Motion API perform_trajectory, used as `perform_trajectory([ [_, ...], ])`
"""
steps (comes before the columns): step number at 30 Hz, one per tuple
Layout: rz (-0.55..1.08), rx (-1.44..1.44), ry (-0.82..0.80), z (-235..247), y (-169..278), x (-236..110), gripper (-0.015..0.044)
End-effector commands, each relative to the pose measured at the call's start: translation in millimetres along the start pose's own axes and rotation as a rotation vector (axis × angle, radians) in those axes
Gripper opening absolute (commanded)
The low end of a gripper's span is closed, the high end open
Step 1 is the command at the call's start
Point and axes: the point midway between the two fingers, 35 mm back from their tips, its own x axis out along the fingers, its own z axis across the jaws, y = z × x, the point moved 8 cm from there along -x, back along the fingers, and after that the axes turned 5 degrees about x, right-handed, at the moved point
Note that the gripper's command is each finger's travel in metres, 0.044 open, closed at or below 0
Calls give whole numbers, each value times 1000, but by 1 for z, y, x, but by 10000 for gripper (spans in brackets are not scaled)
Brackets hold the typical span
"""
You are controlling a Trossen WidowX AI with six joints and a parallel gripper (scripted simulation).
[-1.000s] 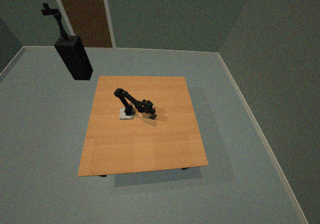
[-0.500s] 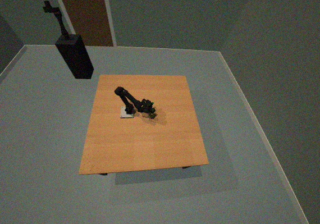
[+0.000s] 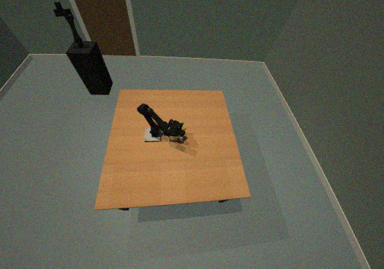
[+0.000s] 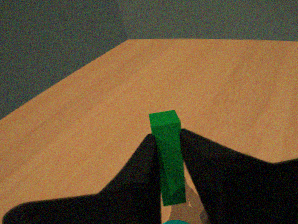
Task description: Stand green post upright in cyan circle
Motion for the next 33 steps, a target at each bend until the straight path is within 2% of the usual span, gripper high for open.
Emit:
perform_trajectory([
  [1, -28, -17, -7, 2, 4, -3, 23],
  [33, -183, -117, -38, 14, 20, -19, 23],
])
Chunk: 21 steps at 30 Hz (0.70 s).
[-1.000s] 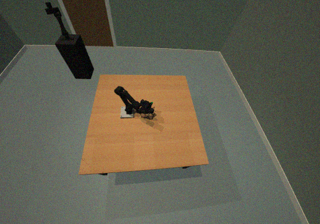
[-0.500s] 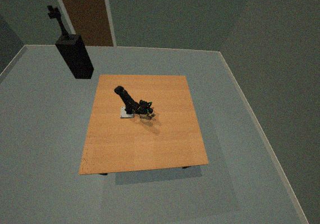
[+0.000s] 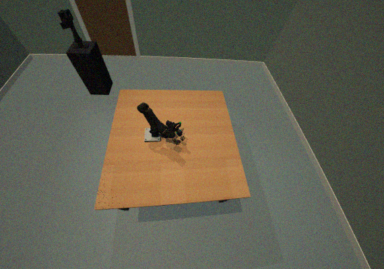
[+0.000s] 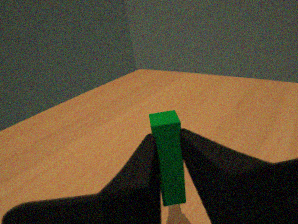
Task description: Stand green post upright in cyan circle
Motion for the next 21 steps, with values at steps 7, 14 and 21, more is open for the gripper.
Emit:
perform_trajectory([
  [7, -12, -11, -5, 2, 2, -1, 23],
  [14, -12, -11, -5, 2, 2, -1, 23],
  [21, -12, -12, -5, -5, 12, 0, 23],
])
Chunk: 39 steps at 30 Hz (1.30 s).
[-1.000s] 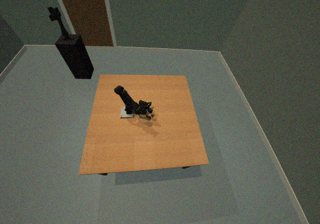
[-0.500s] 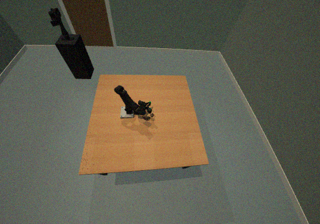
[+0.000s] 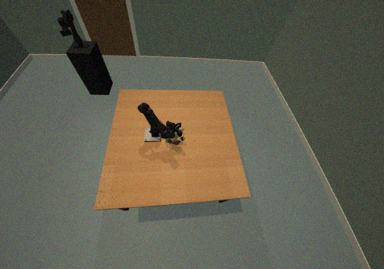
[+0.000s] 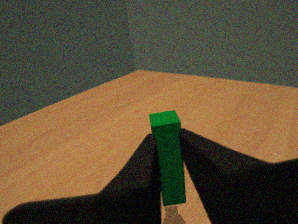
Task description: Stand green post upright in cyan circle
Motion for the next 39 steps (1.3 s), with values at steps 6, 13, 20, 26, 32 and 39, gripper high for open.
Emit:
perform_trajectory([
  [6, -2, 17, -5, -7, 20, 2, 23],
  [13, -2, 17, -5, -11, 34, 4, 23],
  [20, -2, 17, -5, -12, 47, 5, 23],
  [26, -2, 17, -5, -12, 58, 6, 23],
  [32, -2, 18, -5, -10, 68, 7, 23],
  [39, -2, 19, -5, -6, 78, 7, 23],
])
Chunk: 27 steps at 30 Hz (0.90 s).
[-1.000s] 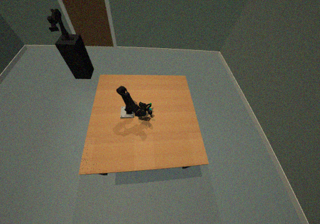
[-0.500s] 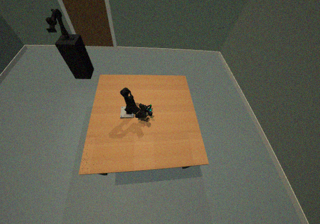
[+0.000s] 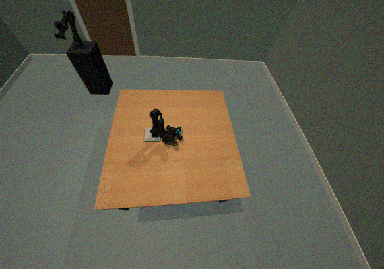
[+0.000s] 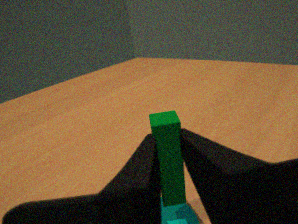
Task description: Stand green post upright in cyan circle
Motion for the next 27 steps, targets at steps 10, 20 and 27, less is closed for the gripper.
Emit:
perform_trajectory([
  [10, 3, 15, 4, 9, 16, 1, 23],
  [20, 2, 10, 2, 8, 27, 2, 23],
  [27, 0, 6, 0, 8, 35, 2, 23],
])
